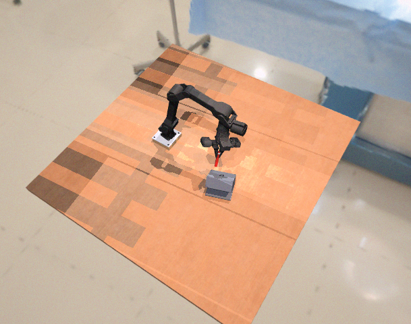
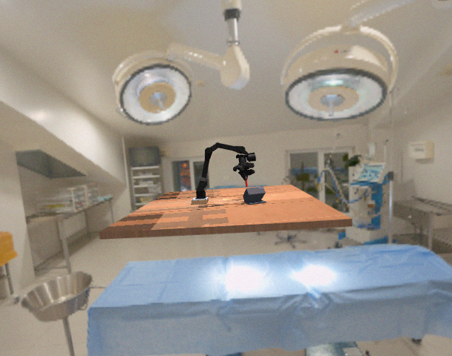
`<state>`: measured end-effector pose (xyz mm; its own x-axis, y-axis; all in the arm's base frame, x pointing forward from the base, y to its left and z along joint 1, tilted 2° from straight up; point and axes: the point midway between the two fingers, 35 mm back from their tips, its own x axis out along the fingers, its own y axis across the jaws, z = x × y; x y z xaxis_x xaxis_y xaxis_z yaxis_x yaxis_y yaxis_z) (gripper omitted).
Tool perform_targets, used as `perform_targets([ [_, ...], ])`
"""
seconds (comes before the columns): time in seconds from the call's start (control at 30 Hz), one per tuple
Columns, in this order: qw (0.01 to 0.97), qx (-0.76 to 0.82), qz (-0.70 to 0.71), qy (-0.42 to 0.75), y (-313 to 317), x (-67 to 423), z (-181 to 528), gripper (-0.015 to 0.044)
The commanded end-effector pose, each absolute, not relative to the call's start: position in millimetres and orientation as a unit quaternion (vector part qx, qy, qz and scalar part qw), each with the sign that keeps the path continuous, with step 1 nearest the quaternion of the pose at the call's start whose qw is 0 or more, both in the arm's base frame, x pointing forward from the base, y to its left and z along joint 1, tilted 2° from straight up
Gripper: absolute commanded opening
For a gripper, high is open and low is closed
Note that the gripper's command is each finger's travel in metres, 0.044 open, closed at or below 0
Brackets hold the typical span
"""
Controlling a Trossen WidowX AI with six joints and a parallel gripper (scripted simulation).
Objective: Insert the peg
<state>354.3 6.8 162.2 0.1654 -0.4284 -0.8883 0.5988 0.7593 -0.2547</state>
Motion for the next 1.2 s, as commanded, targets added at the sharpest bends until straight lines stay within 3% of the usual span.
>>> perform_targets([
  [0.0,0.761,0.088,-0.351,0.539,10,355,163,0.0000],
  [1.17,0.769,0.174,-0.423,0.446,33,360,173,0.0000],
])
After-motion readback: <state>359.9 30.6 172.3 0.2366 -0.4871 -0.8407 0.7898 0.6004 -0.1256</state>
